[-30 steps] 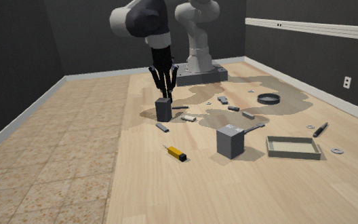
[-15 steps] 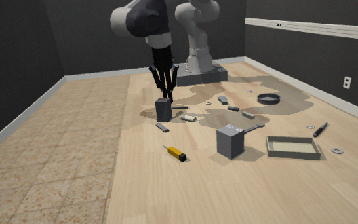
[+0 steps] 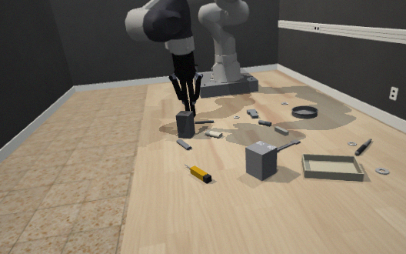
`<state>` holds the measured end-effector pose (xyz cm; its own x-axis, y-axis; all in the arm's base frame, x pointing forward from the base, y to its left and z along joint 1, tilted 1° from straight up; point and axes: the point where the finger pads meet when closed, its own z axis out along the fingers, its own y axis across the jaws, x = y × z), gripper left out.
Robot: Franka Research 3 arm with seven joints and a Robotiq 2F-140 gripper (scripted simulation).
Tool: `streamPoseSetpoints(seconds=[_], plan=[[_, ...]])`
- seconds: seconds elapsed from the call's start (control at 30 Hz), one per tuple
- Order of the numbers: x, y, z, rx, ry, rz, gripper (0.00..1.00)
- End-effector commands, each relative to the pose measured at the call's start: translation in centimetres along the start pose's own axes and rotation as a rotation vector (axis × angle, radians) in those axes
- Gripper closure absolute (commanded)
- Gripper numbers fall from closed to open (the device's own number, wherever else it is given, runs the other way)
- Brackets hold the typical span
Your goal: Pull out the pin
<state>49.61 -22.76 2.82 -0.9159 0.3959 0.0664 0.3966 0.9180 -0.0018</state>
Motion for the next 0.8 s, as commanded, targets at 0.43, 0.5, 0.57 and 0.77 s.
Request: streamPoseSetpoints(seconds=[0.43, 0.5, 0.57, 0.77], plan=[[0.31, 0.01, -0.11, 0.002, -0.003, -0.014, 0.90], [0.41, 0.01, -0.10, 0.001, -0.003, -0.013, 0.90], [0.41, 0.01, -0.10, 0.001, -0.003, -0.013, 0.90], [0.43, 0.01, -0.10, 0.002, -0.003, -0.013, 0.90]])
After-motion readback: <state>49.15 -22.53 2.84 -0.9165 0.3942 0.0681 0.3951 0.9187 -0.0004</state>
